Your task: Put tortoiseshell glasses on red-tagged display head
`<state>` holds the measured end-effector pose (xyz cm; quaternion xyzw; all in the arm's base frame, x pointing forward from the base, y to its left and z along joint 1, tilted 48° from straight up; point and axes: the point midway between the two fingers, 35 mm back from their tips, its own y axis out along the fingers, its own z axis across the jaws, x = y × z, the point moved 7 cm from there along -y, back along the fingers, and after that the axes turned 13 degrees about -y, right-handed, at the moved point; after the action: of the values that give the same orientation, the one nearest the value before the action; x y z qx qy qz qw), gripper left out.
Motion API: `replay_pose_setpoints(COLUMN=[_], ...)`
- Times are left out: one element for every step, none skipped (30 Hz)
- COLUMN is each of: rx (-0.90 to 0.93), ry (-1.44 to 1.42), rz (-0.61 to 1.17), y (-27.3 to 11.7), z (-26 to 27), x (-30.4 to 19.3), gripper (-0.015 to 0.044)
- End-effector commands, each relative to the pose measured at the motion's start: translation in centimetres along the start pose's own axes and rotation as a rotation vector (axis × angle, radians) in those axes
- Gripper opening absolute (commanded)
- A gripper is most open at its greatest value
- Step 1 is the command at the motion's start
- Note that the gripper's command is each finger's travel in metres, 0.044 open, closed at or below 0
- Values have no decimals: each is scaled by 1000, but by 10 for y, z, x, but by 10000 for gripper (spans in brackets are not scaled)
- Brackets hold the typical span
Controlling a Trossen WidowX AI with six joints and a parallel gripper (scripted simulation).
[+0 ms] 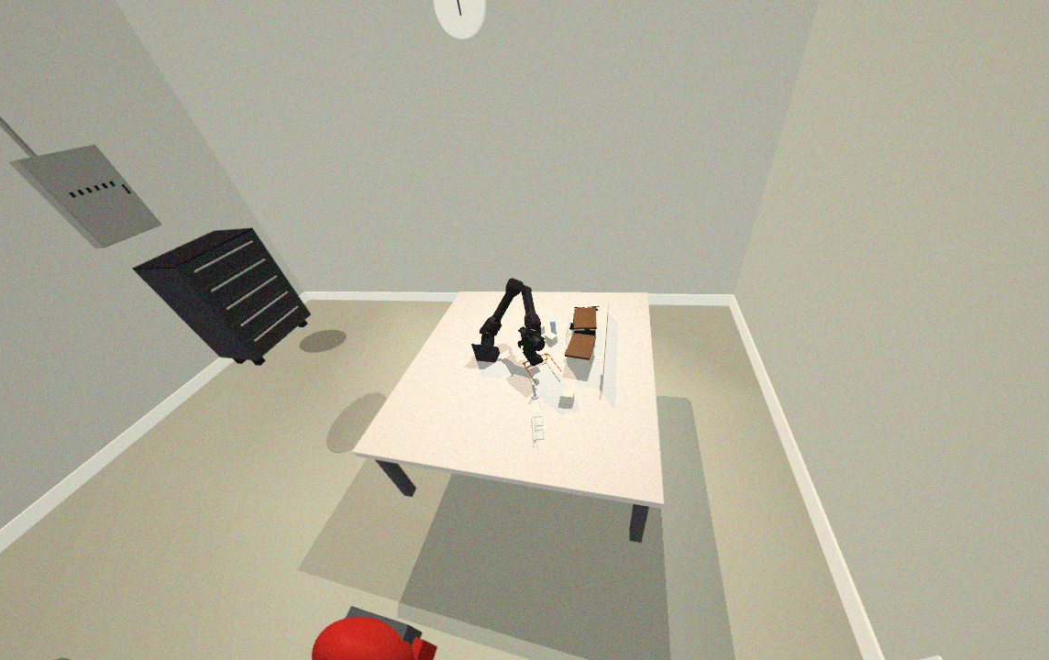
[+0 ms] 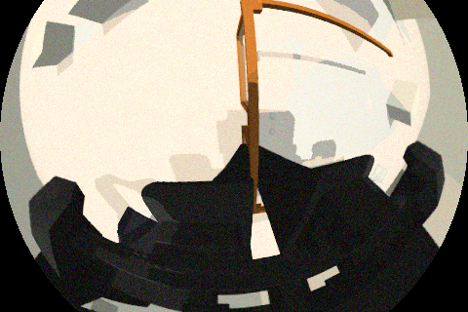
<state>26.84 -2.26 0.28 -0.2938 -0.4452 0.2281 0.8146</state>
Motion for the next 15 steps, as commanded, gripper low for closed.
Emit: replay_pose_setpoints(rx=[6,6,7,7,7,7,2,2,2,2,2,2,2,2,2], ry=[11,11,11,11,11,11,0,0,0,0,0,0,0,0,0], rz=[-5,-5,-5,-6,-6,-6,-1,-1,-1,-1,-1,-1,-1,-1,-1], y=[4,5,6,7,7,7,5,5,5,5,5,5,5,5,5], z=[3,3,3,3,3,3,1,1,1,1,1,1,1,1,1], x=[-1,-1,-1,-1,-1,-1,0,0,0,0,0,0,0,0,0], gripper=[0,0,0,0,0,0,26,53,79,105,107,107,107,107,107])
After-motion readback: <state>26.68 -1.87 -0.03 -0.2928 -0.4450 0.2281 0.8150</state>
